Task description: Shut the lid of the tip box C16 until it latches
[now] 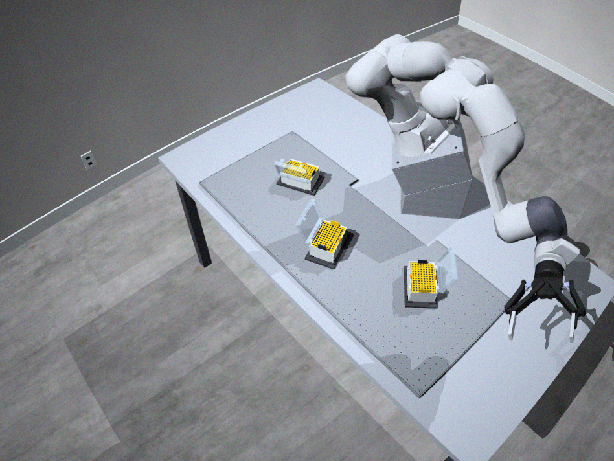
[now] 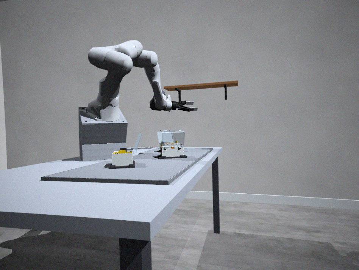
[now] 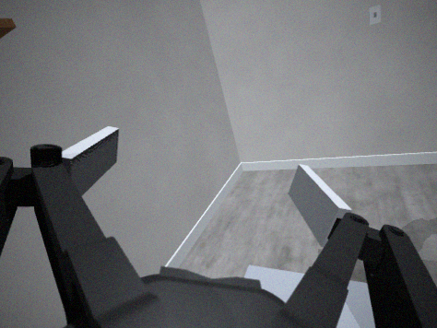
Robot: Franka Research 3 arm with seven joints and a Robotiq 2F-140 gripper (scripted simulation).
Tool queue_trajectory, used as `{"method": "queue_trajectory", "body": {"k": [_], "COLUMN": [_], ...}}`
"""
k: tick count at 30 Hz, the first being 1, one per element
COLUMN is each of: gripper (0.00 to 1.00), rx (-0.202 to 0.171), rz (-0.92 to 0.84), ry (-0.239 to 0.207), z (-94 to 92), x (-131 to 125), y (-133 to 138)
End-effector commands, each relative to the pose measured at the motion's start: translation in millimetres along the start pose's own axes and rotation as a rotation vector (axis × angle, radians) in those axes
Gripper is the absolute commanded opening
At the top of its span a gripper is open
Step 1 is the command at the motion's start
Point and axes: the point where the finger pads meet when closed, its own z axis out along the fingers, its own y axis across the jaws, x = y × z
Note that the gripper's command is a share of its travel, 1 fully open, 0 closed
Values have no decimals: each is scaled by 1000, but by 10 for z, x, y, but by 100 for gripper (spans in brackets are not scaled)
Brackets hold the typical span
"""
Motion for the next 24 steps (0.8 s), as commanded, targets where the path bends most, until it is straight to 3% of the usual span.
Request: {"method": "queue_trajectory", "body": {"k": [1,3,10,14,15,23,24], "gripper": [100,100,100,100,100,100,100], "rx": [-40,-82,-82,-201,-214,-214,-244], "rz": [31,52,52,111,117,117,132], "ry": [0,-6,-6,-19,-20,-20,-22], "z": [20,56,165,219,232,309,317], "x": [34,37,47,51,52,58,58], "y": [59,152,431,624,672,946,996]}}
